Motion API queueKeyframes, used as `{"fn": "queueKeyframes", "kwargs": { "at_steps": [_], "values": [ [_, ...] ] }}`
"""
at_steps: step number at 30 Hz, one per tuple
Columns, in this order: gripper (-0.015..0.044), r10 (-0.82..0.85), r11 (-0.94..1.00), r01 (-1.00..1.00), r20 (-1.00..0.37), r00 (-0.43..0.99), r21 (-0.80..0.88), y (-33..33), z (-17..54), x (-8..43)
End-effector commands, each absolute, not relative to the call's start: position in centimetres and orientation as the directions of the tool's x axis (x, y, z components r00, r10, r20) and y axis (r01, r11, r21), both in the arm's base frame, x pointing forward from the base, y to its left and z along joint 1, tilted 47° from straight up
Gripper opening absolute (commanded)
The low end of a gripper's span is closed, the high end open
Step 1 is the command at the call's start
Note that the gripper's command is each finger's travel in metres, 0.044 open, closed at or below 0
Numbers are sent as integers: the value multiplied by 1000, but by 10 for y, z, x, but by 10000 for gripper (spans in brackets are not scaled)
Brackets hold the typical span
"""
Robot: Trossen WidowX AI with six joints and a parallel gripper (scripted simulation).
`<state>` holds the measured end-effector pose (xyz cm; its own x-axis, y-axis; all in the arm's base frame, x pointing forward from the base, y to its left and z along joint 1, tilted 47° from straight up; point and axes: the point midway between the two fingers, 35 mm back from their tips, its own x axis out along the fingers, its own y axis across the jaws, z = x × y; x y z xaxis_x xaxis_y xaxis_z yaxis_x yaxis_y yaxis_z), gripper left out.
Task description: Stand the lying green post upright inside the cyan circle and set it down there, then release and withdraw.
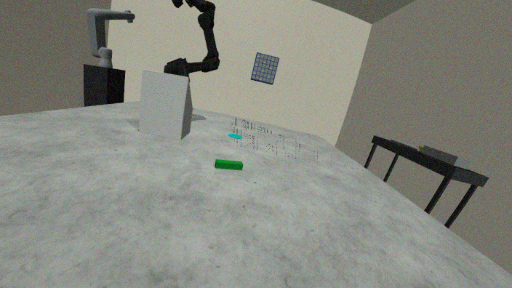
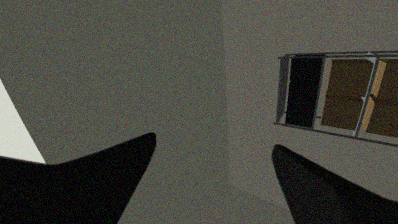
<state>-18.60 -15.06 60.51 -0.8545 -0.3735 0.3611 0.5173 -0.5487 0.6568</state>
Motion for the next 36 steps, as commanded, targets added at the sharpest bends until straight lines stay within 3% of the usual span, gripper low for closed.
{"fn": "queueKeyframes", "kwargs": {
  "at_steps": [1,7,21,36],
  "values": [
    [374,-378,-551,518,359,-854,654,-152,604,-186],
    [232,-506,-614,564,273,-818,552,-205,579,-190],
    [232,-769,-619,747,6,-639,241,-330,496,-165],
    [232,-881,-356,932,-311,-357,-62,-427,388,-92]
  ]
}}
